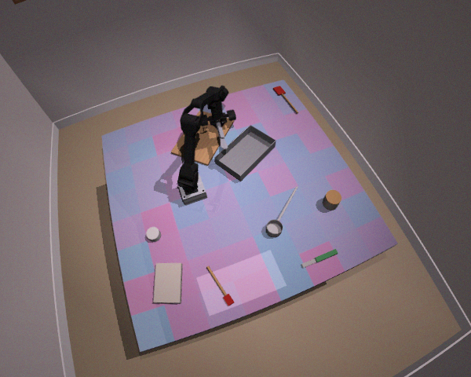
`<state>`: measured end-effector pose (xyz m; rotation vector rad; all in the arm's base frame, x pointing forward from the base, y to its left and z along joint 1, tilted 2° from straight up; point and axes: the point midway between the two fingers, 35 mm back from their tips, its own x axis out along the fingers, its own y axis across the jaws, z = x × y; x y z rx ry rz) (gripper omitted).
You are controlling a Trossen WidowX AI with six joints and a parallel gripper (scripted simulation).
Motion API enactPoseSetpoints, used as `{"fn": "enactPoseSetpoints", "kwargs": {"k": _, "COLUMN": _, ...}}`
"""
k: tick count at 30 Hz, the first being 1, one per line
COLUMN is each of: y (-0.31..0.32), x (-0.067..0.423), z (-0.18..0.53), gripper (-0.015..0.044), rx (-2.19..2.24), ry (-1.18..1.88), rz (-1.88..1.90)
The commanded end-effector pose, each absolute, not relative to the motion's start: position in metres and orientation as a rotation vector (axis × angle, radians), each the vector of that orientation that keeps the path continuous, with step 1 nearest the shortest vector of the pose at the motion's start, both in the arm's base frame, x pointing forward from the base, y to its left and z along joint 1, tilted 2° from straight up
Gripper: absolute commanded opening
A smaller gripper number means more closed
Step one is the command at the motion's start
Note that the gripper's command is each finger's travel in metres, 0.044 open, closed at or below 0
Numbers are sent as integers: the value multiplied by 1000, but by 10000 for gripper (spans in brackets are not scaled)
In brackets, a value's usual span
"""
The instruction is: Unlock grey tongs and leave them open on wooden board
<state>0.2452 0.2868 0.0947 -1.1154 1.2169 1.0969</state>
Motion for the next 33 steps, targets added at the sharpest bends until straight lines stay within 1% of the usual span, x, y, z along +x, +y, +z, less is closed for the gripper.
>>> {"fn": "enactPoseSetpoints", "kwargs": {"k": 1, "y": 299, "x": 235, "z": 97, "gripper": -150, "rx": -1055, "ry": 1243, "rz": 1040}}
{"fn": "enactPoseSetpoints", "kwargs": {"k": 24, "y": 355, "x": 162, "z": 95, "gripper": -150, "rx": -632, "ry": 1420, "rz": 653}}
{"fn": "enactPoseSetpoints", "kwargs": {"k": 33, "y": 356, "x": 160, "z": 95, "gripper": -150, "rx": -620, "ry": 1424, "rz": 641}}
